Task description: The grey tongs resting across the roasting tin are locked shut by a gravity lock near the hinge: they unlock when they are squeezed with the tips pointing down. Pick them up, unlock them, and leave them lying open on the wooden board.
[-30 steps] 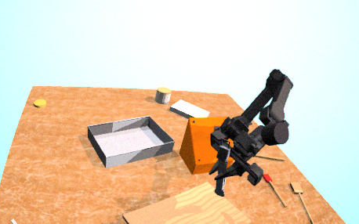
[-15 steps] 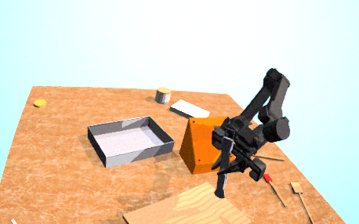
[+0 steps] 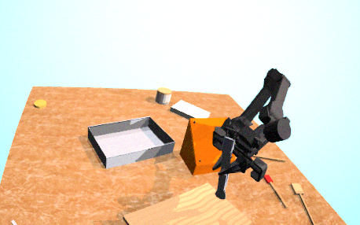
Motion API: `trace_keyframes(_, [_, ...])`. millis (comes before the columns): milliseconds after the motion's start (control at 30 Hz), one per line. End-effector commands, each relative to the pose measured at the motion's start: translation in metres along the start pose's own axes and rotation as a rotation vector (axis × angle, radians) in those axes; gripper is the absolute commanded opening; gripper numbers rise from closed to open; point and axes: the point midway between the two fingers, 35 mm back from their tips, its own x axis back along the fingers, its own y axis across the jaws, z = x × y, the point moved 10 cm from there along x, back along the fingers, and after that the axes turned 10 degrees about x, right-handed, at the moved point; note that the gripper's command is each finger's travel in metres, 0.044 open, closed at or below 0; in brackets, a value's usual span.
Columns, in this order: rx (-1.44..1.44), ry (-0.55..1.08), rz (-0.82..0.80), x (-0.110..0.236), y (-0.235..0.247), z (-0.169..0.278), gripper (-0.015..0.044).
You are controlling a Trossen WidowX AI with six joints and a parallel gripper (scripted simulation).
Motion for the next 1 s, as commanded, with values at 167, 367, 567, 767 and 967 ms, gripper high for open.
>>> trace_keyframes(167, [-0.006,-0.011,0.005,0.0,0.0,-0.001,-0.015])
trace_keyframes(367, [-0.005,-0.009,0.005,0.0,0.0,-0.001,-0.015])
trace_keyframes(567, [0.045,0.067,0.007,-0.007,0.003,-0.003,-0.015])
trace_keyframes(767, [0.111,0.19,0.005,-0.019,0.008,-0.005,-0.015])
trace_keyframes(967, [0.162,0.316,-0.001,-0.032,0.011,-0.006,-0.015])
